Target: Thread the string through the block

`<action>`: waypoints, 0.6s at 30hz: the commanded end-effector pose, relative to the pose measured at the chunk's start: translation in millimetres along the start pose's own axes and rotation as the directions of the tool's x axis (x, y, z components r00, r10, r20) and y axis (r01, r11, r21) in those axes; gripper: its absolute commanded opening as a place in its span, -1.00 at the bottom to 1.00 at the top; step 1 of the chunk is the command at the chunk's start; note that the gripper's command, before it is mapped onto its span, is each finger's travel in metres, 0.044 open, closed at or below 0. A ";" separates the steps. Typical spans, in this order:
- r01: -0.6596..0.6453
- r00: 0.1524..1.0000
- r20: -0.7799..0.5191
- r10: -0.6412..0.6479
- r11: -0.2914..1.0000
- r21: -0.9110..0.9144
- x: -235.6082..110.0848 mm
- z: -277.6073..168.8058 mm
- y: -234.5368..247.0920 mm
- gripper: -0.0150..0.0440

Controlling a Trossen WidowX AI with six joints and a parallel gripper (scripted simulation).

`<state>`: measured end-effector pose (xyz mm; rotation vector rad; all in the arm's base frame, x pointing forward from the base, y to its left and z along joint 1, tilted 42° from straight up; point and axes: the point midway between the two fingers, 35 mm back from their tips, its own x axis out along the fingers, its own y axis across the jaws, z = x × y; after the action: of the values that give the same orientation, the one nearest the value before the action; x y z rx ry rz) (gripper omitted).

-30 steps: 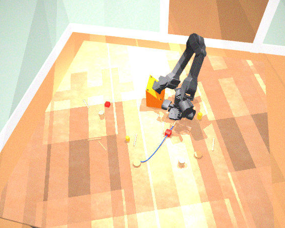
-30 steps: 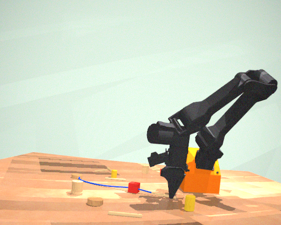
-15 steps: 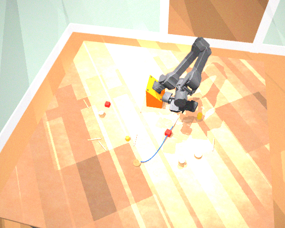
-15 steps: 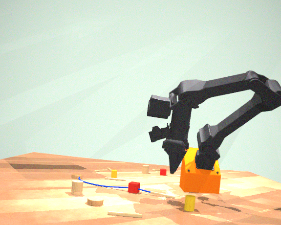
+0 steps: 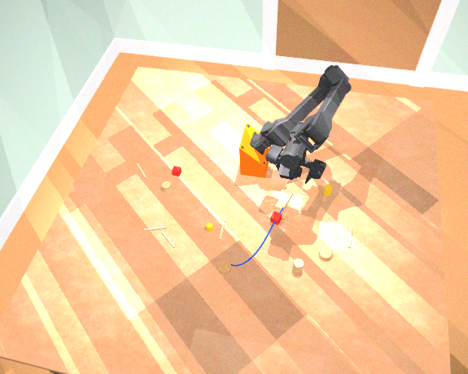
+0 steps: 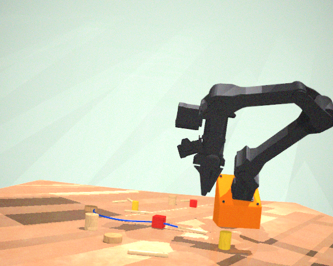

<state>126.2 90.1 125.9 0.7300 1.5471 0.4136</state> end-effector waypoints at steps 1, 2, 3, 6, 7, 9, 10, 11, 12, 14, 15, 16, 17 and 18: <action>0.000 1.000 0.001 0.000 1.000 0.001 1.7 0.1 -0.1 1.00; 0.000 1.000 0.000 0.000 1.000 0.000 0.9 0.1 -0.1 1.00; 0.000 1.000 0.000 0.000 1.000 -0.001 0.2 0.0 0.0 1.00; 0.000 1.000 0.000 0.000 1.000 -0.001 0.2 0.0 0.0 1.00; 0.000 1.000 0.000 0.000 1.000 -0.001 0.2 0.0 0.0 1.00; 0.000 1.000 0.000 0.000 1.000 -0.001 0.2 0.0 0.0 1.00; 0.000 1.000 0.000 0.000 1.000 -0.001 0.2 0.0 0.0 1.00; 0.000 1.000 0.000 0.000 1.000 -0.001 0.2 0.0 0.0 1.00; 0.000 1.000 0.000 0.000 1.000 -0.001 0.2 0.0 0.0 1.00; 0.000 1.000 0.000 0.000 1.000 -0.001 0.2 0.0 0.0 1.00; 0.000 1.000 0.000 0.000 1.000 -0.001 0.2 0.0 0.0 1.00; 0.000 1.000 0.000 0.000 1.000 -0.001 0.2 0.0 0.0 1.00; 0.000 1.000 0.000 0.000 1.000 -0.001 0.2 0.0 0.0 1.00; 0.000 1.000 0.000 0.000 1.000 -0.001 0.2 0.0 0.0 1.00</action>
<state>126.2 90.3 125.6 0.7294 1.5470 0.4142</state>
